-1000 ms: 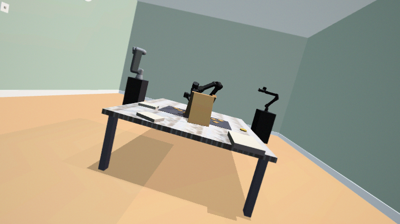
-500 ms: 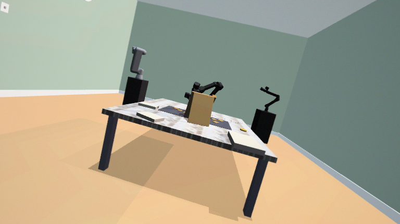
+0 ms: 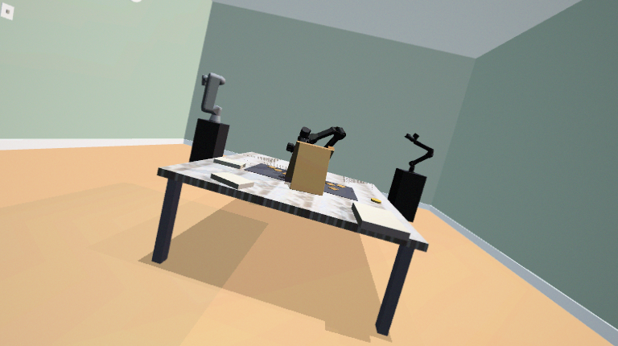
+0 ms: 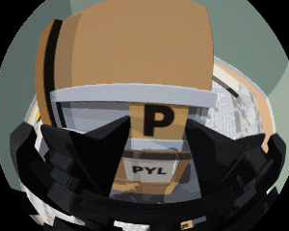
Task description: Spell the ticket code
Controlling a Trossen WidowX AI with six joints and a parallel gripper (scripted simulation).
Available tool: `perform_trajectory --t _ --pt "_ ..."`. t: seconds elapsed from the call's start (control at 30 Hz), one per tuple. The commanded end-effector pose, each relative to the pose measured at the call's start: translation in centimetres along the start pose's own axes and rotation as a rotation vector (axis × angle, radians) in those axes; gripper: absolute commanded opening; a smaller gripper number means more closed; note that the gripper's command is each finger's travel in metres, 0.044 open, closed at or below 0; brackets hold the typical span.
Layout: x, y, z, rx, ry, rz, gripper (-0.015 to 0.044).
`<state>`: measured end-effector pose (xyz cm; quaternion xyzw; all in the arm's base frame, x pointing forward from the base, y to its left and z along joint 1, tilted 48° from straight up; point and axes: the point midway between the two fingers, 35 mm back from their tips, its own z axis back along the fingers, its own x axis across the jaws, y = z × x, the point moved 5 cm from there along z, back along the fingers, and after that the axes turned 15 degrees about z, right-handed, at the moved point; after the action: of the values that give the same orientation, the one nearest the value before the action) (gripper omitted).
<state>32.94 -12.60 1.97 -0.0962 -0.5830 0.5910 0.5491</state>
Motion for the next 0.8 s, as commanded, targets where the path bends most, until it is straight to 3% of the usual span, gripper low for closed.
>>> perform_trajectory --t 0.0,0.77 --pt "0.3 0.0 0.0 0.002 0.005 -0.005 0.0000" --pt "1.7 -0.3 0.0 0.002 0.005 -0.006 0.0000"
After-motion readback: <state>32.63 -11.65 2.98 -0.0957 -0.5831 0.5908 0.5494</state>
